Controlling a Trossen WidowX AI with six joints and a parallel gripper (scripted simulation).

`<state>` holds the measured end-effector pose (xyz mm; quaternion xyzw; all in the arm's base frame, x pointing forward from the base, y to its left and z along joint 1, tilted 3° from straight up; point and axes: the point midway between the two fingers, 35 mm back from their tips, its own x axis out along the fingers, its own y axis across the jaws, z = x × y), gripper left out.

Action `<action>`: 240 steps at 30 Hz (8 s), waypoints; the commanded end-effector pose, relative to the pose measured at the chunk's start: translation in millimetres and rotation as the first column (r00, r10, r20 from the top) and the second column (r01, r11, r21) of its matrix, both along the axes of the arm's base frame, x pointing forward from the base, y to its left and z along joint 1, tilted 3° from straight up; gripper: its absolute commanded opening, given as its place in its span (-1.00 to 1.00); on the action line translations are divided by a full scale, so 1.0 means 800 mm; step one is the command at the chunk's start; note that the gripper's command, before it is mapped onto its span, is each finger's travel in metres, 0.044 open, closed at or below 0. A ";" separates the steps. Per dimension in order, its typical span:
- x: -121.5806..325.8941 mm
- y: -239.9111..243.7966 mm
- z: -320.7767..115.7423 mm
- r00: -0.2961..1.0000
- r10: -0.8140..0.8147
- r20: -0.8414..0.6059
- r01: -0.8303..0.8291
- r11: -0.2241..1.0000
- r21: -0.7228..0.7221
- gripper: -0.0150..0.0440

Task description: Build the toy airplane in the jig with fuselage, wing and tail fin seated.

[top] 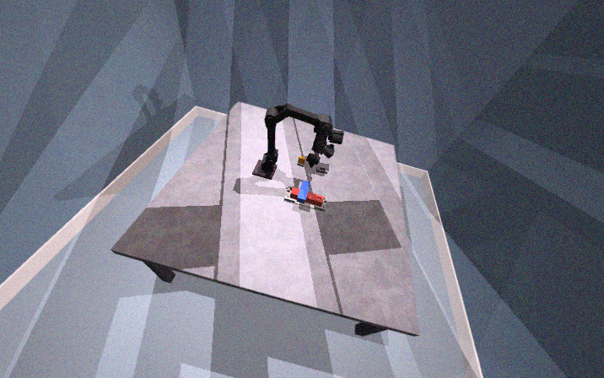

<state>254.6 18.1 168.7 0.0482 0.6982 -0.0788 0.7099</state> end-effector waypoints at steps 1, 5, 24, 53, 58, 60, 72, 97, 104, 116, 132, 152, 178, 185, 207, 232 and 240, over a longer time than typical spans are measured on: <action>-0.018 0.051 0.000 1.000 -0.004 0.005 0.004 1.000 0.005 1.00; -0.046 0.103 -0.004 1.000 -0.002 0.003 0.002 1.000 0.006 1.00; -0.078 0.142 -0.085 1.000 -0.004 0.001 0.004 1.000 0.005 1.00; -0.077 0.140 -0.145 1.000 -0.004 0.001 0.004 1.000 0.005 1.00; -0.077 0.139 -0.155 1.000 -0.004 0.001 0.004 1.000 0.005 1.00; -0.077 0.139 -0.159 1.000 -0.004 0.001 0.004 1.000 0.005 1.00; -0.078 0.138 -0.164 1.000 -0.004 0.001 0.004 1.000 0.004 0.29; -0.065 0.160 -0.142 0.998 0.019 0.063 -0.022 0.998 0.057 -0.49; -0.063 0.160 -0.118 0.998 0.016 0.053 -0.018 0.999 0.049 -0.49; -0.065 0.158 -0.073 0.999 0.009 0.034 -0.010 0.999 0.033 -0.49; -0.076 0.148 -0.012 1.000 -0.001 0.007 0.001 1.000 0.010 -0.49; -0.051 0.126 0.000 1.000 -0.009 0.004 0.009 1.000 0.007 -0.49; 0.007 0.071 -0.006 1.000 0.011 0.007 -0.011 1.000 0.005 -0.49; 0.020 0.052 -0.008 1.000 0.010 0.010 -0.010 1.000 0.002 -0.49; 0.057 -0.014 -0.015 0.999 0.032 0.012 -0.032 0.999 -0.003 -0.49; 0.082 -0.104 -0.027 0.999 0.051 0.010 -0.051 0.999 -0.014 -0.49; 0.085 -0.135 -0.031 0.999 0.054 0.008 -0.054 0.998 -0.019 -0.49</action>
